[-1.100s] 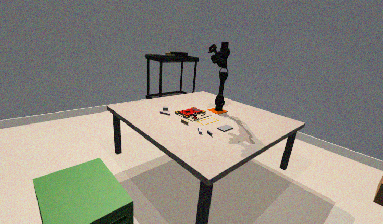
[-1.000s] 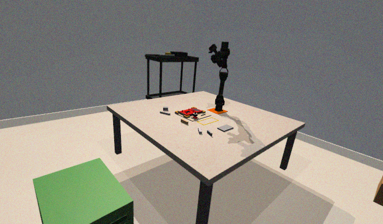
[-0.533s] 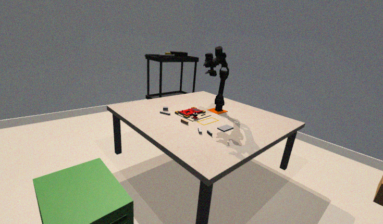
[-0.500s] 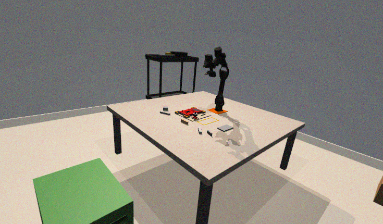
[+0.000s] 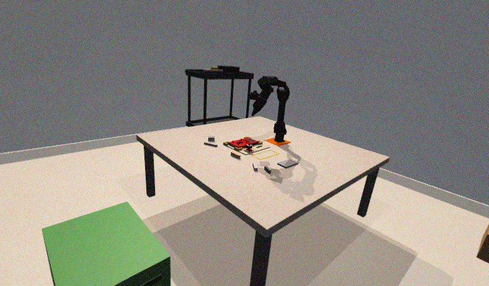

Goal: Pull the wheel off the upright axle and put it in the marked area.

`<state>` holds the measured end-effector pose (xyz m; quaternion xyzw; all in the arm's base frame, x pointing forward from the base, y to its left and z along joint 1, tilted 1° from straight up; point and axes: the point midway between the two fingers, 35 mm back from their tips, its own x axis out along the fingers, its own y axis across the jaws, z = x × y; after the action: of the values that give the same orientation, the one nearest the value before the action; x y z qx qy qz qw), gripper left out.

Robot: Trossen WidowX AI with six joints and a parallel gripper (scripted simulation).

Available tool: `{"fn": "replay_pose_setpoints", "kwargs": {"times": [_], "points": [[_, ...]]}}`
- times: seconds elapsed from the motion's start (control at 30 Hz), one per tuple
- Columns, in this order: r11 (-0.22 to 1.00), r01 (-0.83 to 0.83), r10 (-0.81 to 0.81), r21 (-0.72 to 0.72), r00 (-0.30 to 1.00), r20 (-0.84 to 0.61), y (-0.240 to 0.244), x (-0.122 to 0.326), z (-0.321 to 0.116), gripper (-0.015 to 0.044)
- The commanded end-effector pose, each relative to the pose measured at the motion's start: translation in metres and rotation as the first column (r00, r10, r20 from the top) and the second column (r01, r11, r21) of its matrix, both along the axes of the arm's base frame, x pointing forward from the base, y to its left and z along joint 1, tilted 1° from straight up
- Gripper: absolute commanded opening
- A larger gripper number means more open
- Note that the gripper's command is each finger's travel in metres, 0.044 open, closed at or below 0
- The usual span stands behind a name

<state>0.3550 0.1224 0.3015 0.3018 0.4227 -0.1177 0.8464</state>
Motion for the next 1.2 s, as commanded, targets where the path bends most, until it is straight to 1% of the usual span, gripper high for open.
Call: {"fn": "replay_pose_setpoints", "kwargs": {"times": [0.0,0.13,0.27,0.33,1.0,1.17], "points": [[0.937,-0.303,0.247,-0.175,0.926,-0.284,-0.012,0.007,-0.072,0.03],[0.851,-0.493,0.378,-0.181,0.815,-0.44,-0.022,0.004,-0.107,0.03],[0.738,-0.664,0.497,-0.118,0.654,-0.57,-0.032,-0.002,-0.14,0.03],[0.706,-0.702,0.525,-0.092,0.606,-0.597,-0.034,-0.004,-0.148,0.03],[0.704,-0.704,0.526,-0.091,0.604,-0.599,-0.038,0.0,-0.148,0.03],[0.704,-0.704,0.526,-0.091,0.604,-0.599,-0.038,0.002,-0.161,0.03]]}}
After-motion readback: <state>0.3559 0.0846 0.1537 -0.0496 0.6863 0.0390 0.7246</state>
